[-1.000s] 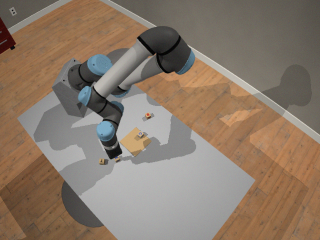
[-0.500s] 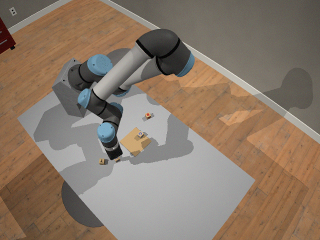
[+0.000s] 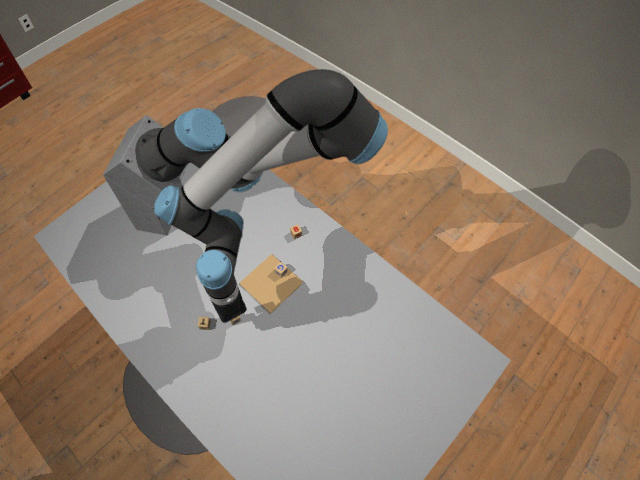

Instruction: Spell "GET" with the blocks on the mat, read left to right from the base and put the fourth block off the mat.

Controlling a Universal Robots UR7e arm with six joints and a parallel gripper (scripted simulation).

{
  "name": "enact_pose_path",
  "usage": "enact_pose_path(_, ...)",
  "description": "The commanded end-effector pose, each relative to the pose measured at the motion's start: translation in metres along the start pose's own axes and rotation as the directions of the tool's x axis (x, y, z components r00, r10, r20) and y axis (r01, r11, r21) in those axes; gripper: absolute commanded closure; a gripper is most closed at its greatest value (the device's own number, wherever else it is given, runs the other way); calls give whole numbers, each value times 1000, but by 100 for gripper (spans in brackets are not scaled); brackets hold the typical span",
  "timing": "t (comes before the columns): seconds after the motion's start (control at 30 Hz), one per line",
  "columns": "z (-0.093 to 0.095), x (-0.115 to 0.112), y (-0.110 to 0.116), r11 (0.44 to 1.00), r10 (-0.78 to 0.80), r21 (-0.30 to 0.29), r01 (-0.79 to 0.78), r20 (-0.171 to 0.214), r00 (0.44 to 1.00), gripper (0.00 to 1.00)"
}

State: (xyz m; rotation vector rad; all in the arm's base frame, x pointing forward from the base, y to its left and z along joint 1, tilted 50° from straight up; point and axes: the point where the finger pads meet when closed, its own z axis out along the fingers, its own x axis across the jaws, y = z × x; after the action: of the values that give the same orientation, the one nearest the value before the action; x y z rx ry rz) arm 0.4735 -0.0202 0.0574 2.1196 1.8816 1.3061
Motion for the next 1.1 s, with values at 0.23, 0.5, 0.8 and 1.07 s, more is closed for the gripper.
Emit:
enact_pose_path(0.23, 16, -1, 3, 1000, -4, -3, 4, 3, 1000, 0)
enact_pose_path(0.5, 19, 0, 2, 1000, -3, -3, 3, 3, 1000, 0)
enact_pose_path(0.8, 19, -1, 3, 1000, -3, -3, 3, 3, 1000, 0)
enact_pose_path(1.07, 19, 0, 3, 1000, -3, -4, 4, 3, 1000, 0)
